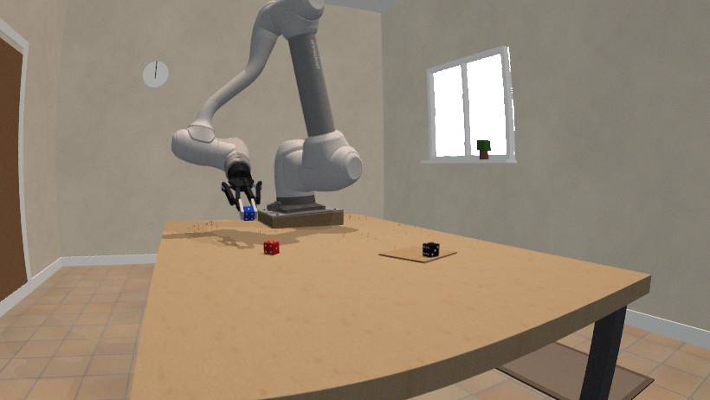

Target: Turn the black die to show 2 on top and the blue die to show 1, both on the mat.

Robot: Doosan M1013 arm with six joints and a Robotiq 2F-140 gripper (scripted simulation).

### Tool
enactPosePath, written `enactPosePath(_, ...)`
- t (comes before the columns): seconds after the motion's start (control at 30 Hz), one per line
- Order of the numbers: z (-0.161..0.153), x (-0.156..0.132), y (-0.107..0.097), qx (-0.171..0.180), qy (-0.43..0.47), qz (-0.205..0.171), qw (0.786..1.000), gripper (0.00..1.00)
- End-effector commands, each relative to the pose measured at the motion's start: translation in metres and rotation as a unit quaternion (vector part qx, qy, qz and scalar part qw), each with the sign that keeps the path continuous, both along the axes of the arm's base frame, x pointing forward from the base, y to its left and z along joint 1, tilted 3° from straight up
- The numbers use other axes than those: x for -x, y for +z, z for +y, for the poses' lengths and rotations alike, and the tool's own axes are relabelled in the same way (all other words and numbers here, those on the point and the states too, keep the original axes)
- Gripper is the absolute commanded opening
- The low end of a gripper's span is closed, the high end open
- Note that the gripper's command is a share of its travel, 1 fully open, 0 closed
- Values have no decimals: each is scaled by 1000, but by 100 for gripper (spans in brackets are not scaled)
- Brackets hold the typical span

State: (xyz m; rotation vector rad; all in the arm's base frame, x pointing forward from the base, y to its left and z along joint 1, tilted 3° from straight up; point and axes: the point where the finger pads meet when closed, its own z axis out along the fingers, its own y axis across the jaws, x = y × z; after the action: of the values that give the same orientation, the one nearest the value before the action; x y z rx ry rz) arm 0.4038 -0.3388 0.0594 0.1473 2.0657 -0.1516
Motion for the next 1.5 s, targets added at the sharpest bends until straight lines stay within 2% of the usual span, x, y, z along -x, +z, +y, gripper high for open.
enactPosePath(0.0,0,0,-8,0,0,0,1000,24)
enactPosePath(0.63,-3,1,-57,0,0,0,1000,24)
enactPosePath(1.47,-3,1,-60,0,0,0,1000,24)
